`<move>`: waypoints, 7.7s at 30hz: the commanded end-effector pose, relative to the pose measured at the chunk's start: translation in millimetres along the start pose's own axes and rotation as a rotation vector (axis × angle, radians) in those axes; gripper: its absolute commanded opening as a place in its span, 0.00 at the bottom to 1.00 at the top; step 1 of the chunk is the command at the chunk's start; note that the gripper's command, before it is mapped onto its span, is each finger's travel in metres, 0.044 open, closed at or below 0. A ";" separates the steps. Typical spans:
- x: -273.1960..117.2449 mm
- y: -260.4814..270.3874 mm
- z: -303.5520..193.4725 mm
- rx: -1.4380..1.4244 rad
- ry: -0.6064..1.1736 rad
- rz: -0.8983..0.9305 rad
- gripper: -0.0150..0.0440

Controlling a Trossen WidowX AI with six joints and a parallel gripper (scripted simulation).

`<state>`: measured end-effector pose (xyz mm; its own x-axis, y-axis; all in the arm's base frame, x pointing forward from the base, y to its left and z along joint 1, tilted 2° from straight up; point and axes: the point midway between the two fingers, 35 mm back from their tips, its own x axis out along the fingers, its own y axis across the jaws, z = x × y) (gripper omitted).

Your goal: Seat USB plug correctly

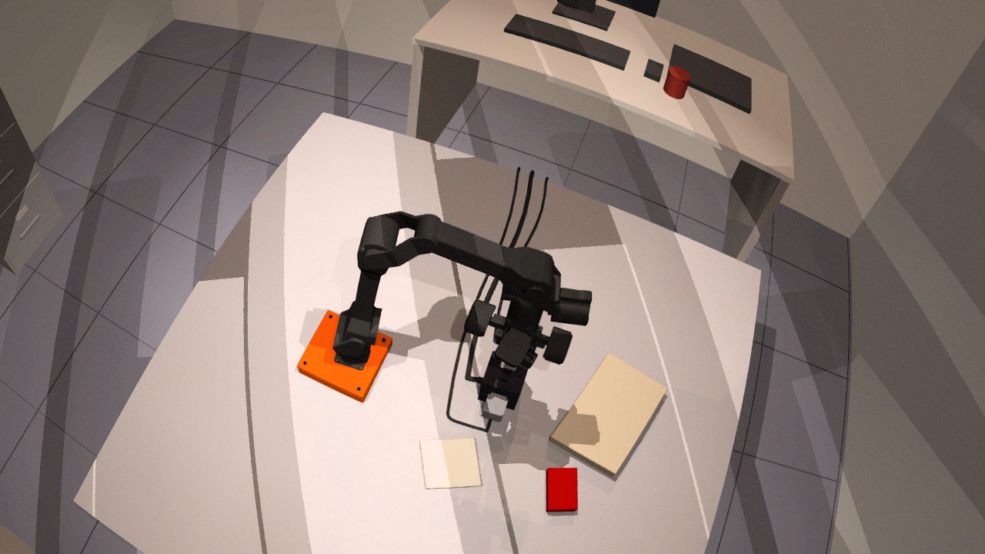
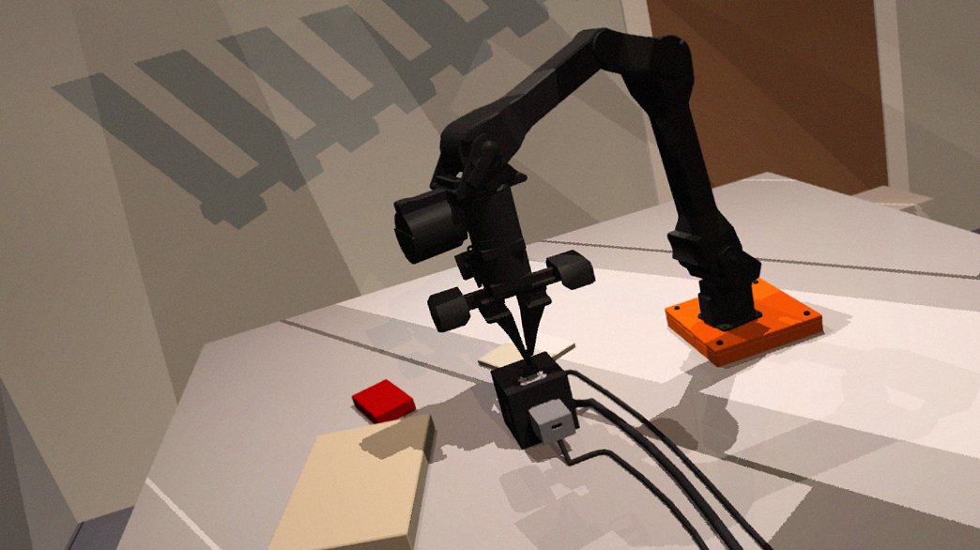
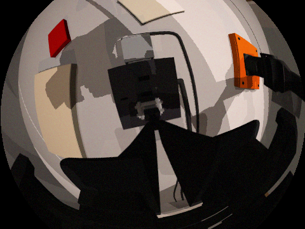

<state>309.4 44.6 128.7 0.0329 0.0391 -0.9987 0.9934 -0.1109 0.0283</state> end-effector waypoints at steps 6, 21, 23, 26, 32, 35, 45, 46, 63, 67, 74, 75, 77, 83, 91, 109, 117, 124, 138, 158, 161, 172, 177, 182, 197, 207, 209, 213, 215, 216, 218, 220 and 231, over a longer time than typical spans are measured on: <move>-6.8 0.1 -0.1 0.000 0.000 0.001 0.25; -16.8 0.1 -0.1 0.000 0.000 0.001 0.25; -18.1 0.1 -0.1 0.000 0.000 0.001 0.25; -20.1 0.1 -0.1 0.000 0.000 0.001 0.25; -24.1 0.1 -0.1 0.000 0.000 0.001 0.25; -26.1 0.1 -0.1 0.000 0.000 0.001 0.25; -26.6 0.0 -0.1 -0.045 0.000 0.000 0.25; -26.4 -0.1 -0.1 -0.063 0.000 0.000 0.25; -25.9 -0.1 -0.1 -0.508 0.000 -0.001 0.25; -25.9 -0.1 -0.1 -0.613 0.000 -0.001 0.25; -25.9 -0.1 -0.1 -0.796 0.000 -0.001 0.25; -25.9 -0.1 -0.1 -0.822 0.000 -0.001 0.25; -25.9 -0.1 -0.1 -0.874 0.000 -0.001 0.25; -25.9 -0.1 -0.1 -1.031 0.000 -0.001 0.25; -25.9 -0.1 -0.1 -1.241 0.000 -0.001 0.25; -25.9 -0.1 -0.1 -1.712 0.000 -0.001 0.25; -25.9 -0.1 -0.1 -1.922 0.000 -0.001 0.25; -25.9 -0.1 -0.1 -2.105 0.001 -0.001 0.25; -25.9 -0.1 -0.1 -2.471 0.001 -0.001 0.25; -25.8 -0.1 -0.1 -2.995 0.001 -0.001 0.25; -25.8 -0.1 -0.1 -3.073 0.001 -0.001 0.25; -25.8 -0.1 -0.1 -3.139 0.001 0.000 0.25; -25.9 0.0 -0.1 -3.135 0.001 0.000 0.25; -25.5 0.0 0.2 -3.133 0.001 -0.003 0.25; -23.7 0.2 1.2 -3.141 0.001 -0.012 0.25; -22.5 0.2 1.9 -3.146 0.000 -0.018 0.25; -22.3 0.2 2.0 -3.147 0.000 -0.020 0.25; -21.8 0.3 2.3 -3.149 0.000 -0.022 0.25; -21.6 0.3 2.4 -3.150 0.000 -0.023 0.25; -21.5 0.3 2.5 -3.151 0.000 -0.024 0.25; -21.2 0.3 2.6 -3.152 0.000 -0.025 0.25; -21.0 0.3 2.7 -3.153 0.000 -0.026 0.25; -19.7 0.4 3.5 -3.158 0.000 -0.033 0.25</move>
<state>308.1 41.1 149.1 0.0292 0.0236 -0.9993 -0.9944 0.1019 -0.0267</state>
